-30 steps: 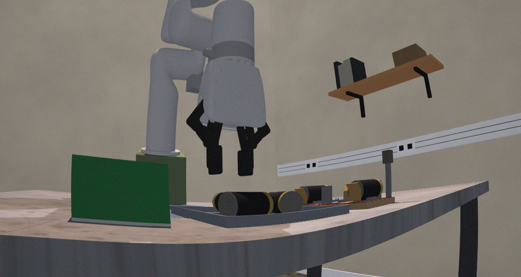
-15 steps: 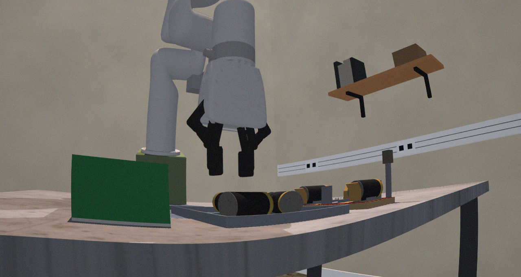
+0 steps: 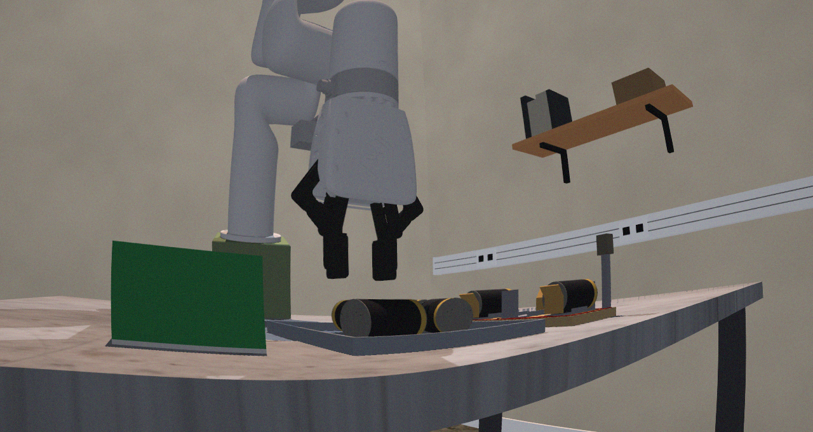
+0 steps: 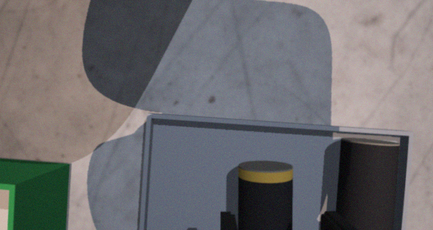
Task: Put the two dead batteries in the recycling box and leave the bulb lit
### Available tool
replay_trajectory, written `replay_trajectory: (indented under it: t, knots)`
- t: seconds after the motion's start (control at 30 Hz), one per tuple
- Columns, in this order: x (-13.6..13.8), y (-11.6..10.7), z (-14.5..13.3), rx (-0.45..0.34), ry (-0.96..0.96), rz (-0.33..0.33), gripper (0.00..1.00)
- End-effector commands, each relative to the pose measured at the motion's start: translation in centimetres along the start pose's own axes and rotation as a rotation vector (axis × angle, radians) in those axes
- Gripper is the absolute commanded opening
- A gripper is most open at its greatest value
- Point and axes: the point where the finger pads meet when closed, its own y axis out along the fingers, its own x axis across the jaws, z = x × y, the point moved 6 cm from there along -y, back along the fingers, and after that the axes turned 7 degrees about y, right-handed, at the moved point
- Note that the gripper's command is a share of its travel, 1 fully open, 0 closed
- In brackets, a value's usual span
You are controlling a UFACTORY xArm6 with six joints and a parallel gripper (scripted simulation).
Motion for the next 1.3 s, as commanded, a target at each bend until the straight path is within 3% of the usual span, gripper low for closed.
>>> replay_trajectory:
  t: [0.0, 0.13, 0.97, 1.0, 1.27]
  knots:
    - [0.0, 1.7, -0.1, -0.002, 0.000, 0.000, 0.51]
    - [0.0, 2.9, -0.1, -0.002, 0.000, 0.000, 0.51]
    - [0.0, 3.9, -0.1, -0.002, 0.000, 0.000, 0.51]
    - [0.0, 3.9, -0.1, -0.002, 0.000, 0.000, 0.28]
    - [0.0, 3.9, -0.1, -0.002, 0.000, 0.000, 0.28]
